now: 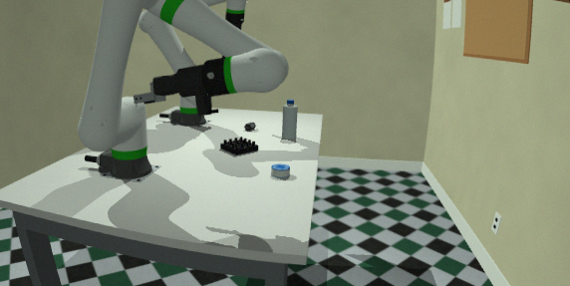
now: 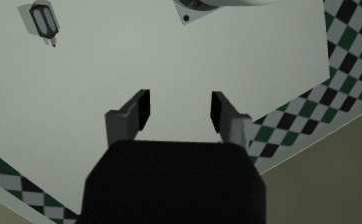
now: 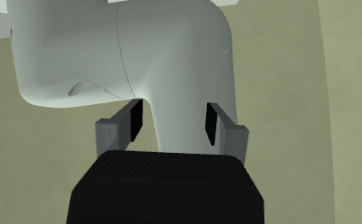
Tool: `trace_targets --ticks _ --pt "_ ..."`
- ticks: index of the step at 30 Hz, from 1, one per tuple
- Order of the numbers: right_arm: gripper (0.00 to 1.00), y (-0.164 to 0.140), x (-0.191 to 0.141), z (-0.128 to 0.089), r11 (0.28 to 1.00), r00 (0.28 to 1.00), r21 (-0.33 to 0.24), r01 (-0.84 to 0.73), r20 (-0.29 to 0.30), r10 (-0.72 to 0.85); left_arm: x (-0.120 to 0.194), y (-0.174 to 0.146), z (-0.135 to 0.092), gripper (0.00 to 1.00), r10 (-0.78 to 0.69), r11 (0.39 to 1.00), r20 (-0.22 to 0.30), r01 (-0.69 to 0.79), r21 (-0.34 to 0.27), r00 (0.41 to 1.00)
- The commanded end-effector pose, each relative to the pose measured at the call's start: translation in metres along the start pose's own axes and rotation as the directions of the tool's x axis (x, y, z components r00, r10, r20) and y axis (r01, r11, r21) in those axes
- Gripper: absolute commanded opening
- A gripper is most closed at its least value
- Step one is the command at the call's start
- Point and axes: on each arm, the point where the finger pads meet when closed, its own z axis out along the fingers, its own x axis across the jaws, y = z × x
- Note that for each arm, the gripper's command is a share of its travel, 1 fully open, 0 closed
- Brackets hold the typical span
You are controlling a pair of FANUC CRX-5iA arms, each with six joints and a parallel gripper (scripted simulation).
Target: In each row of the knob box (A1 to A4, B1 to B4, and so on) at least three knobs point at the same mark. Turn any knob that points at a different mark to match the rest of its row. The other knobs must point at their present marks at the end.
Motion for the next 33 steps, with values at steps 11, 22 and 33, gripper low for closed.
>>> trace_targets --ticks 11,22,33 --pt "1.00 -0.001 0.001 0.000 1.000 1.000 0.006 -0.017 0.007 0.017 0.000 0.000 0.000 1.00 0.000 1.000 0.001 0.000 -0.001 1.000" --pt "1.00 -0.005 0.005 0.000 0.997 0.997 0.023 -0.075 0.034 0.074 0.000 0.000 0.000 1.00 0.000 1.000 0.001 0.000 -0.001 1.000" --pt "1.00 -0.010 0.011 0.001 0.985 0.984 0.042 -0.165 0.079 0.161 0.000 0.000 0.000 1.00 0.000 1.000 0.001 0.000 -0.001 1.000"
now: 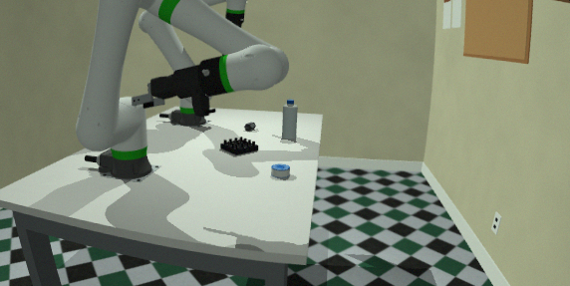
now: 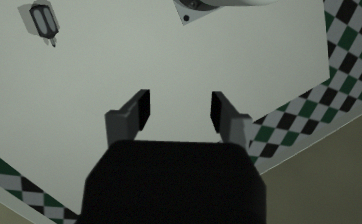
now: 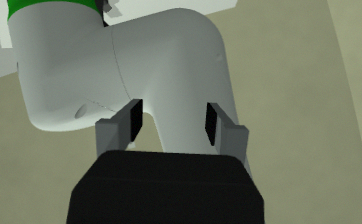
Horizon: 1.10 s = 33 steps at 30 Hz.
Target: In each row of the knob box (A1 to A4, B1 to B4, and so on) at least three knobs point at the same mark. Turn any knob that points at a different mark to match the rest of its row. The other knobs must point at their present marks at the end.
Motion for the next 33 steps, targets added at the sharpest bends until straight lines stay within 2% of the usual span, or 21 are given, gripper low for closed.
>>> trace_targets --ticks 1,9,11,17,26,28,33 --pt "1.00 -0.003 0.003 0.000 0.999 0.999 0.012 -0.045 0.021 0.045 0.000 0.000 0.000 1.00 0.000 1.000 0.001 0.000 -0.001 1.000" --pt "1.00 -0.011 0.011 0.001 0.985 0.983 0.032 -0.167 0.082 0.164 0.000 0.000 0.000 1.00 0.000 1.000 0.001 0.000 -0.001 1.000" --pt "1.00 -0.011 0.011 0.001 0.985 0.983 0.032 -0.167 0.082 0.164 0.000 0.000 0.000 1.00 0.000 1.000 0.001 0.000 -0.001 1.000" --pt "1.00 -0.018 0.018 0.001 0.959 0.951 0.038 -0.282 0.142 0.274 0.000 0.000 0.000 1.00 0.000 1.000 0.001 0.000 -0.001 1.000" --pt "1.00 -0.030 0.033 0.003 0.878 0.852 0.017 -0.478 0.251 0.459 0.000 0.000 0.000 1.00 0.000 1.000 0.001 0.000 -0.001 1.000" --pt "1.00 -0.030 0.033 0.003 0.878 0.852 0.017 -0.478 0.251 0.459 0.000 0.000 0.000 1.00 0.000 1.000 0.001 0.000 -0.001 1.000" --pt "1.00 -0.036 0.042 0.004 0.806 0.762 -0.019 -0.591 0.315 0.566 0.000 0.000 0.000 1.00 0.000 1.000 0.001 0.000 -0.001 1.000"
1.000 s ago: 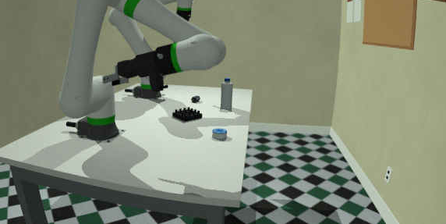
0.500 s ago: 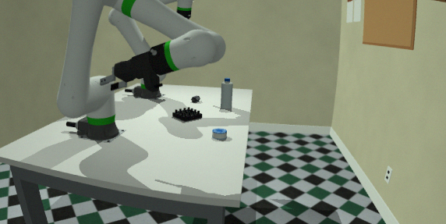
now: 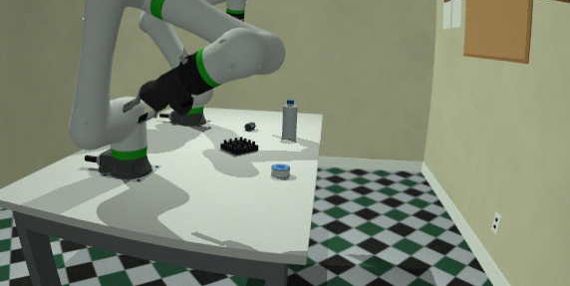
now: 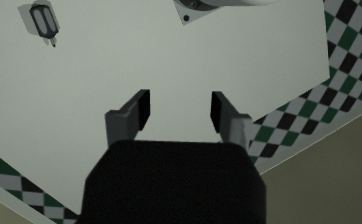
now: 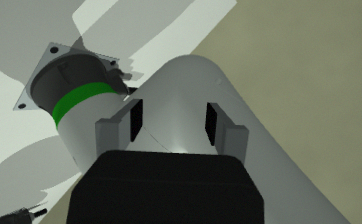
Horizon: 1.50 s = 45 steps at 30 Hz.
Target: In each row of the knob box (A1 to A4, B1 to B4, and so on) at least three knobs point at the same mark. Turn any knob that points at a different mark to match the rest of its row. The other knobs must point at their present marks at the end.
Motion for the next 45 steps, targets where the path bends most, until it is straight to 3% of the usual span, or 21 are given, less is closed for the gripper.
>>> trace_targets --ticks 1,10,13,19,25,27,29,36,44,45 --pt "1.00 -0.009 0.005 0.000 0.993 0.991 0.000 -0.121 0.058 0.120 0.000 0.000 0.000 1.00 0.000 1.000 0.001 0.000 -0.001 1.000" --pt "1.00 -0.030 0.017 0.000 0.918 0.900 -0.051 -0.393 0.183 0.395 0.000 0.000 0.000 1.00 0.000 1.000 0.001 0.000 -0.001 1.000" --pt "1.00 -0.032 0.019 0.000 0.904 0.883 -0.061 -0.423 0.195 0.426 0.000 0.000 0.000 1.00 0.000 1.000 0.001 0.000 -0.001 1.000" --pt "1.00 -0.046 0.030 0.001 0.794 0.752 -0.140 -0.592 0.260 0.606 0.000 0.000 0.000 1.00 0.000 1.000 0.001 0.000 -0.001 1.000" --pt "1.00 -0.060 0.043 0.003 0.639 0.571 -0.245 -0.729 0.297 0.765 0.000 0.000 0.000 1.00 0.000 1.000 0.001 0.000 -0.001 1.000" --pt "1.00 -0.064 0.047 0.003 0.579 0.502 -0.285 -0.764 0.301 0.811 0.000 0.000 0.000 1.00 0.000 1.000 0.001 0.000 -0.001 1.000" --pt "1.00 -0.064 0.047 0.003 0.579 0.502 -0.285 -0.764 0.301 0.811 0.000 0.000 0.000 1.00 0.000 1.000 0.001 0.000 -0.001 1.000" --pt "1.00 -0.079 0.065 0.006 0.339 0.236 -0.429 -0.837 0.276 0.932 0.000 0.000 0.000 1.00 0.000 1.000 0.001 0.000 -0.001 1.000" --pt "1.00 -0.096 0.087 0.010 0.037 -0.081 -0.583 -0.812 0.175 0.981 0.000 0.000 0.000 1.00 0.000 1.000 0.001 0.000 -0.001 1.000" --pt "1.00 -0.096 0.087 0.010 0.037 -0.081 -0.583 -0.812 0.175 0.981 0.000 0.000 0.000 1.00 0.000 1.000 0.001 0.000 -0.001 1.000"
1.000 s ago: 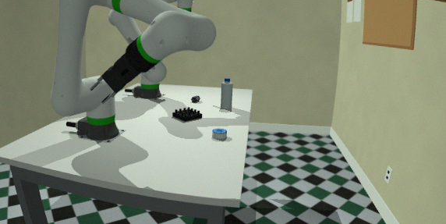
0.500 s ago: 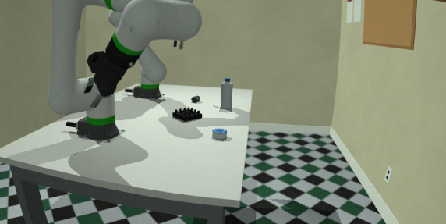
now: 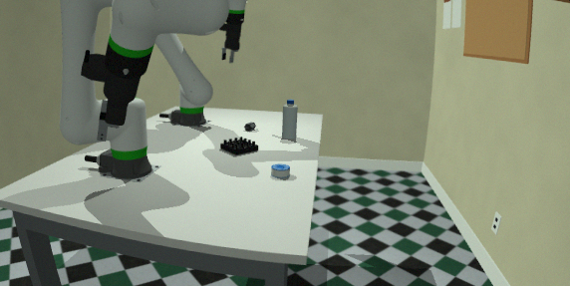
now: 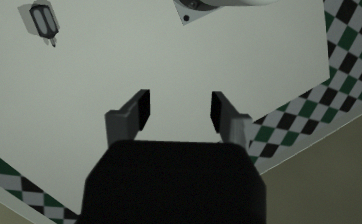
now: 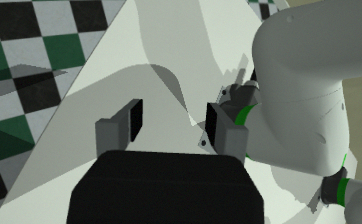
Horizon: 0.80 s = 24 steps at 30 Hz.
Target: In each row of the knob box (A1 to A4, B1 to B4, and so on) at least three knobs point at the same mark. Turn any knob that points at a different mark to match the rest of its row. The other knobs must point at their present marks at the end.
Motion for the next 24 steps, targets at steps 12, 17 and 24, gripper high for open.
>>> trace_targets --ticks 12,17,24 --pt "1.00 -0.044 -0.022 -0.012 0.820 0.830 -0.199 -0.536 0.054 0.555 0.000 0.000 0.000 1.00 0.000 1.000 0.001 0.000 -0.001 1.000" --pt "1.00 -0.058 -0.027 -0.016 0.716 0.734 -0.255 -0.650 0.036 0.678 0.000 0.000 0.000 1.00 0.000 1.000 0.001 0.000 -0.001 1.000" --pt "1.00 -0.078 -0.033 -0.021 0.535 0.569 -0.327 -0.779 -0.012 0.822 0.000 0.000 0.000 1.00 0.000 1.000 0.001 0.000 -0.001 1.000"
